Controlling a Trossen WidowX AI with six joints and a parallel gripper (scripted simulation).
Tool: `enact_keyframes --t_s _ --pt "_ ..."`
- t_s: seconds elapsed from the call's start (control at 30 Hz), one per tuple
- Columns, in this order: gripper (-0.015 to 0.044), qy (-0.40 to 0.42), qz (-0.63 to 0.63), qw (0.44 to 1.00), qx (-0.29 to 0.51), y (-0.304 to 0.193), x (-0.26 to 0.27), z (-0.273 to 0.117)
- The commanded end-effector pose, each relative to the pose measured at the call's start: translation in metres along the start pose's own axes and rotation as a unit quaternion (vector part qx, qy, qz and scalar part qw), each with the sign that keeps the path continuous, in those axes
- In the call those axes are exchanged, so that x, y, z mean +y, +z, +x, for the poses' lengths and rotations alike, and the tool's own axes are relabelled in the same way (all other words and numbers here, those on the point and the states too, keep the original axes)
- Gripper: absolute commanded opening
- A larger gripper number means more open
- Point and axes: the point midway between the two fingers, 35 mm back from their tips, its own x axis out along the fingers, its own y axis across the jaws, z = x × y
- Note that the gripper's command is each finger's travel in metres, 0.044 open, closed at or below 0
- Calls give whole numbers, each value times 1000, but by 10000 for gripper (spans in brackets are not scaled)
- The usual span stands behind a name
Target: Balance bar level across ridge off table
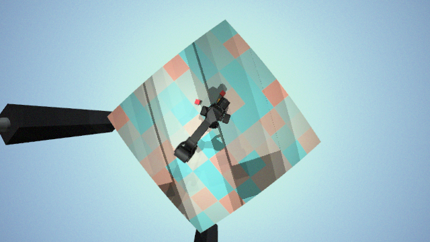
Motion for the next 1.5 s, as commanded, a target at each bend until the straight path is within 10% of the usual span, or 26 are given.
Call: enact_keyframes --t_s 0.0,1.47 --pt "0 0 2 1000 1 0 0 0" --pt "0 0 2 1000 1 -1 0 4"
